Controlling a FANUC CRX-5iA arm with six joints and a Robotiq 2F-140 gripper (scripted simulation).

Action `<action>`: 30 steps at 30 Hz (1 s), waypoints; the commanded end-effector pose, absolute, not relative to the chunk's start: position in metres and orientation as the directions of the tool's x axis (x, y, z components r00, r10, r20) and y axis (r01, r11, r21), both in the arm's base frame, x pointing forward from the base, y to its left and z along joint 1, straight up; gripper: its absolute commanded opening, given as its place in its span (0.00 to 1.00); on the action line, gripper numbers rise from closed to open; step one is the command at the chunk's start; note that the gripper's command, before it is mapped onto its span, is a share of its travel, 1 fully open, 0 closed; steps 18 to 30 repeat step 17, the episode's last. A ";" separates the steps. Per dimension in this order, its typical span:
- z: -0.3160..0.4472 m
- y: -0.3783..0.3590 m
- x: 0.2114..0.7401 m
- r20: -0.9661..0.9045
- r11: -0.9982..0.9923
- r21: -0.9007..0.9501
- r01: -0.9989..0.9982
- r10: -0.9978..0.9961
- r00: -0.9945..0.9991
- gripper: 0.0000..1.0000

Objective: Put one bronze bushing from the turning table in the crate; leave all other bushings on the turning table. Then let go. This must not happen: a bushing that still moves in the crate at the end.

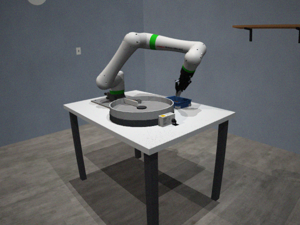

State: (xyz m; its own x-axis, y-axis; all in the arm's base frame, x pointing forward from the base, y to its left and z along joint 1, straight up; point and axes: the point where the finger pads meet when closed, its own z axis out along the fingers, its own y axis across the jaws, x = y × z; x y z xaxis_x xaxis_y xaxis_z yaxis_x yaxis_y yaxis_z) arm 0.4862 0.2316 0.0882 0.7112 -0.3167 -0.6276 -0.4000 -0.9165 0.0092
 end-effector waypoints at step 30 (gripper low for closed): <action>0.127 0.232 0.486 -0.628 -0.916 0.009 -0.400 -0.317 0.711 0.07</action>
